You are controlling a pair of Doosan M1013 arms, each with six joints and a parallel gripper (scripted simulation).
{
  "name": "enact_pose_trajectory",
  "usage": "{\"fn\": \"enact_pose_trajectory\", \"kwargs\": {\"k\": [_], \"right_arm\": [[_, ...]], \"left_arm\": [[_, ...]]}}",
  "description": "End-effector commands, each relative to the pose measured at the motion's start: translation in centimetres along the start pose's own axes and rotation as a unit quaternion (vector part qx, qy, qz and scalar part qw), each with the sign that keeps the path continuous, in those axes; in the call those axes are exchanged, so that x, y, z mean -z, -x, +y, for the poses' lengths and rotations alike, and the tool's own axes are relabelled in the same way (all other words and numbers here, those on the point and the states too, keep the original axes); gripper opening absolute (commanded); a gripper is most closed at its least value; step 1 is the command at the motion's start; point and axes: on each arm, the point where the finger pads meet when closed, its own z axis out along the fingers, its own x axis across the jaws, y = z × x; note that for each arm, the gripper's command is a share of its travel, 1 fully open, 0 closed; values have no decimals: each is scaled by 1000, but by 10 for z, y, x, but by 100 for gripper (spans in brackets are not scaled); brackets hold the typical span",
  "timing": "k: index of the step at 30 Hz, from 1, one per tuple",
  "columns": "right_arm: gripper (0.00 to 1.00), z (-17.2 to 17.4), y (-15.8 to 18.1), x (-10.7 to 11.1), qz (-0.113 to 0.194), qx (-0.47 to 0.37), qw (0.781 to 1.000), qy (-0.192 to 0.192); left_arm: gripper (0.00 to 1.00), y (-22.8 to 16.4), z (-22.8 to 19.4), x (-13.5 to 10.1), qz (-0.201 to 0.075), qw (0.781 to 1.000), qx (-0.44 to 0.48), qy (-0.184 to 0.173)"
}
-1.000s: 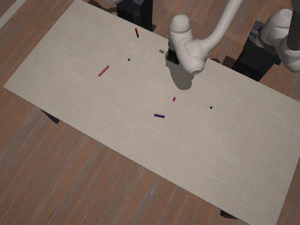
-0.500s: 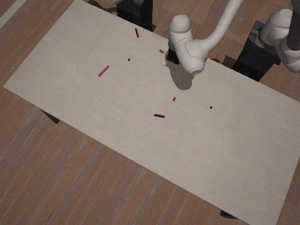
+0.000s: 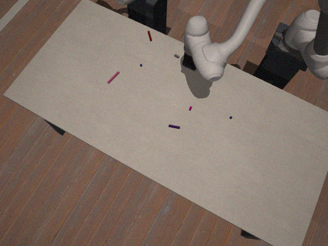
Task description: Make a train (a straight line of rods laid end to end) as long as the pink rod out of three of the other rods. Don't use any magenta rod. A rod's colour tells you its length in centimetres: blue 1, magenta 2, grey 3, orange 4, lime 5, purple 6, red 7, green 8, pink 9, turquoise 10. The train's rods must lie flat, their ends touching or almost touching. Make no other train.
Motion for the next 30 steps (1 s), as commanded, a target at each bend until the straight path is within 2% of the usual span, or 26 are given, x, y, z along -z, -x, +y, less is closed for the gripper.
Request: {"fn": "enact_pose_trajectory", "kwargs": {"k": [1, 13, 20, 26, 28, 30], "right_arm": [[100, -3, -1, -1, 7, 1, 1000, -3], [100, -3, -1, -1, 7, 1, 1000, -3], [100, -3, -1, -1, 7, 1, 1000, -3], [100, -3, -1, -1, 7, 1, 1000, -3], [100, -3, -1, -1, 7, 1, 1000, -3], [100, -3, -1, -1, 7, 1, 1000, -3]], "left_arm": [[100, -3, -3, -2, 3, 1000, 1, 1], [100, 3, 0, -1, 3, 1000, 16, 1], [100, 36, 13, 0, 3, 987, 160, 1], [100, 60, 24, 1, 3, 964, 267, 2], [100, 60, 24, 1, 3, 964, 267, 2], [100, 73, 30, 1, 3, 946, 325, 2]]}}
